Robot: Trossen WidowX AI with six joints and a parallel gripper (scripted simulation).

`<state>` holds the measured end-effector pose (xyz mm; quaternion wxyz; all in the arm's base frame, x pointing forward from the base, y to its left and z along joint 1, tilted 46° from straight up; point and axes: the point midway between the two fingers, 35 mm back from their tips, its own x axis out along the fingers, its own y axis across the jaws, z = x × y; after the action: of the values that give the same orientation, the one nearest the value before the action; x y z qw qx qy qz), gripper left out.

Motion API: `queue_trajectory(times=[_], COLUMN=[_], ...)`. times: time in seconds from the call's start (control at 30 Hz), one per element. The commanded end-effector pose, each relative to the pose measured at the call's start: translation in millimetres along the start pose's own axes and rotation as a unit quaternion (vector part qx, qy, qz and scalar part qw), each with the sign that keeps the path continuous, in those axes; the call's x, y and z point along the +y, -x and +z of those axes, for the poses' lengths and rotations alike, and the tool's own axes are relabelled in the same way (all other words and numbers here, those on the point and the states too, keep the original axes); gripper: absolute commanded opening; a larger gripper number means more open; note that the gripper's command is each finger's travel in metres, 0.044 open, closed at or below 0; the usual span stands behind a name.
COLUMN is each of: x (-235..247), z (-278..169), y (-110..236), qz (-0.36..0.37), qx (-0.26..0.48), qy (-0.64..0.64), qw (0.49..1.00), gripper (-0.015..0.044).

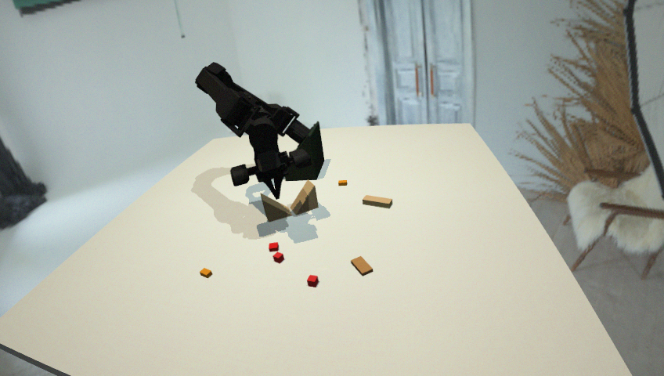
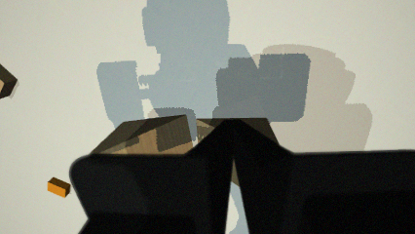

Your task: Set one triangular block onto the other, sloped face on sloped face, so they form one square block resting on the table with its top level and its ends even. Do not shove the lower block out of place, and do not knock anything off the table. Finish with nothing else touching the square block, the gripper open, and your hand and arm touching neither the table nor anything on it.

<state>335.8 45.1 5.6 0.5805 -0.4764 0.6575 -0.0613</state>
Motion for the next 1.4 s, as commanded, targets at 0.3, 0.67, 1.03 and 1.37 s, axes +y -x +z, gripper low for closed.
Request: queue_trajectory(times=[0.3, 0.67, 1.03, 1.37], x=[-1.3, -1.6, -1.9, -2.3], z=[-2.6, -2.6, -3.9, -7.9], y=[-18.1, -36.3, -54.2, -60.6], qz=[-0.004, -0.005, -0.005, -0.006], qx=[0.008, 0.008, 0.008, 0.009], qy=[-0.002, -0.002, -0.002, -0.002], qw=[1.0, 1.0, 1.0, 1.0], gripper=[0.0, 0.0, 0.0, 0.0])
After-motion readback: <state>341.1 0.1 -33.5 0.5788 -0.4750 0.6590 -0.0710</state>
